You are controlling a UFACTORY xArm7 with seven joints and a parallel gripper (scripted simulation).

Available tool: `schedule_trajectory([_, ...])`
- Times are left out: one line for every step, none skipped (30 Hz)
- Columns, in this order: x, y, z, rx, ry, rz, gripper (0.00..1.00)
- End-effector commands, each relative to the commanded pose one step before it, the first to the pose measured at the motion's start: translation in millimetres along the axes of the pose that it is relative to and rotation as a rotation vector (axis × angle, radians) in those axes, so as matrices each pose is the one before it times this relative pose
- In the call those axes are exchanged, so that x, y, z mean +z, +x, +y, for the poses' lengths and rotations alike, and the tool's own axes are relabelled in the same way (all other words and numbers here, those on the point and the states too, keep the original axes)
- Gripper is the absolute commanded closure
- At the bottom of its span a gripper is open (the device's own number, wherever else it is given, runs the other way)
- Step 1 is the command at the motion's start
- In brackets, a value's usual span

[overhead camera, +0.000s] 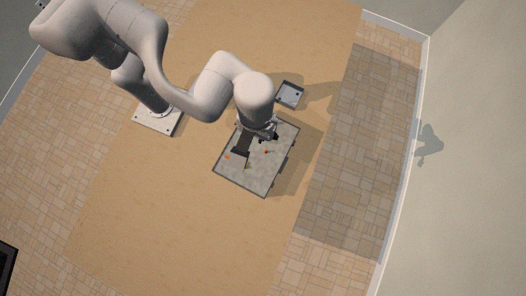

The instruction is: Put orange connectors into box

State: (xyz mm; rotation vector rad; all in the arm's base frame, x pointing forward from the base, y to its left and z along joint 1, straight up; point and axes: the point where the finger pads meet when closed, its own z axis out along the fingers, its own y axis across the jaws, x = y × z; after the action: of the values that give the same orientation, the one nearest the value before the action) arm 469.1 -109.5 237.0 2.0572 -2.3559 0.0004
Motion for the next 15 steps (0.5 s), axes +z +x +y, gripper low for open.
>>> schedule_trajectory([22.76,-1.19,-11.39,-0.19177,0.00688,-0.00306,0.74])
schedule_trajectory([3.51,0.08,-1.20,-0.02629,-0.00002,0.00001,0.74])
schedule_trajectory([3.86,0.12,-1.28,-0.02885,-0.00002,0.00000,0.74])
schedule_trajectory([4.21,0.17,-1.35,-0.03136,-0.00002,0.00000,0.74])
schedule_trajectory([4.36,0.21,-1.34,-0.03243,-0.00002,-0.00001,0.74])
schedule_trajectory([4.44,0.25,-1.31,-0.03288,-0.00002,-0.00002,0.74])
schedule_trajectory([4.44,0.29,-1.25,-0.03276,-0.00002,-0.00003,0.74])
schedule_trajectory([4.43,0.32,-1.19,-0.03258,-0.00002,-0.00004,0.74])
schedule_trajectory([4.43,0.34,-1.13,-0.03256,-0.00001,-0.00005,0.74])
schedule_trajectory([4.43,0.36,-1.07,-0.03248,-0.00001,-0.00006,0.74])
schedule_trajectory([4.45,0.38,-1.01,-0.03249,-0.00001,-0.00007,0.74])
schedule_trajectory([4.44,0.40,-0.95,-0.03239,-0.00001,-0.00007,0.74])
schedule_trajectory([4.47,0.41,-0.90,-0.03248,0.00000,-0.00008,0.74])
schedule_trajectory([4.48,0.42,-0.84,-0.03247,0.00000,-0.00009,0.74])
schedule_trajectory([0.00,0.00,0.00,0.00000,0.00000,0.00000,0.74])
